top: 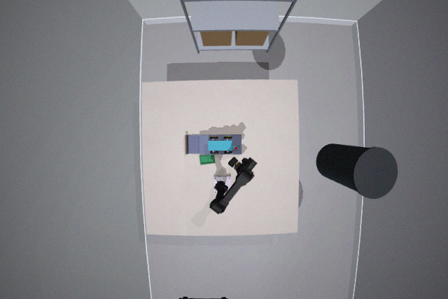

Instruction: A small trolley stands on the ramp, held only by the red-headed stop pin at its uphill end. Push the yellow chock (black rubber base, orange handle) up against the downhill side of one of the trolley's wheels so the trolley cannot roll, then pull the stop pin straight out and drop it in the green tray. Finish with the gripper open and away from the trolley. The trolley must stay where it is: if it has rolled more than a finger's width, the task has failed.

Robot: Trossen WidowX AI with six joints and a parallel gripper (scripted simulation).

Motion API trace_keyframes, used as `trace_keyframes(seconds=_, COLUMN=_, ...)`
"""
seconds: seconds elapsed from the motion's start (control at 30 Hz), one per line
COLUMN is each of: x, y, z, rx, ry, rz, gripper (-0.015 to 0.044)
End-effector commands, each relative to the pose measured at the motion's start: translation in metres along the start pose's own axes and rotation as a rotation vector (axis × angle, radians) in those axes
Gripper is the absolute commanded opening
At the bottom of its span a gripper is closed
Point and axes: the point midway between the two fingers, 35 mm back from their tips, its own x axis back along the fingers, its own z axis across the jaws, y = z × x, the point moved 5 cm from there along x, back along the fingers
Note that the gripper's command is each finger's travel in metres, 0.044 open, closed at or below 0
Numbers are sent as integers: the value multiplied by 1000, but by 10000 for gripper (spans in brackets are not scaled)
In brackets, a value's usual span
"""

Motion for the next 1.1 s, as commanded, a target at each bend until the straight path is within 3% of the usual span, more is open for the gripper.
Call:
trace_keyframes(seconds=0.0, x=0, y=0, z=0, rx=151, ry=-3, rz=2, gripper=0)
trace_keyframes(seconds=1.07, x=0, y=0, z=0, rx=1239, ry=-4, rz=4, gripper=0)
